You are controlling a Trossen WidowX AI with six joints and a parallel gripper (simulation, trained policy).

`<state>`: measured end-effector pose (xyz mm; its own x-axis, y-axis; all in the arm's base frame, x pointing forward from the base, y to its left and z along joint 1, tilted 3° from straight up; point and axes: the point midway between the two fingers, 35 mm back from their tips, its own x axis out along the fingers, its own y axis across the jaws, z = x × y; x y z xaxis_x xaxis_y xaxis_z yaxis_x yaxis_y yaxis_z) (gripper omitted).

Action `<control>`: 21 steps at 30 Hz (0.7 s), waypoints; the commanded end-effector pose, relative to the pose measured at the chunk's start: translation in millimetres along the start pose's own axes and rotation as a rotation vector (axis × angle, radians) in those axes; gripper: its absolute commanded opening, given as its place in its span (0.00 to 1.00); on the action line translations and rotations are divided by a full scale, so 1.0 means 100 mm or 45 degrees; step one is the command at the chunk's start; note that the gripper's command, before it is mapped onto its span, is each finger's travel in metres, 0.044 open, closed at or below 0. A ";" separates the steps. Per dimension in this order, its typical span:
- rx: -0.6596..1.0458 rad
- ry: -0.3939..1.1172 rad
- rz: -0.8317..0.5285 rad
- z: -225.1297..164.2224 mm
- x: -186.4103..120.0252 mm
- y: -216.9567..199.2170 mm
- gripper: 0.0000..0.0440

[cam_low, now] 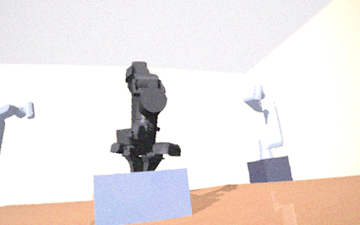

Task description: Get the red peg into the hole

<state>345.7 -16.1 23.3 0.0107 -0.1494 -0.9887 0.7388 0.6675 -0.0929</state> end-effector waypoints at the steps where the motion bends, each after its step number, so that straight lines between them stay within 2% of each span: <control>1: -0.025 0.028 0.010 0.05 0.08 0.00 0.39; 7: -0.011 0.051 0.053 0.22 0.03 0.08 0.71; 13: -0.021 0.067 0.118 0.41 -0.05 0.24 0.98; 21: -0.039 0.068 0.242 0.63 -0.21 0.51 1.00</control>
<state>386.7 -33.1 33.7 -0.0186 -0.0209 -0.9996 0.7115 0.7021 -0.0279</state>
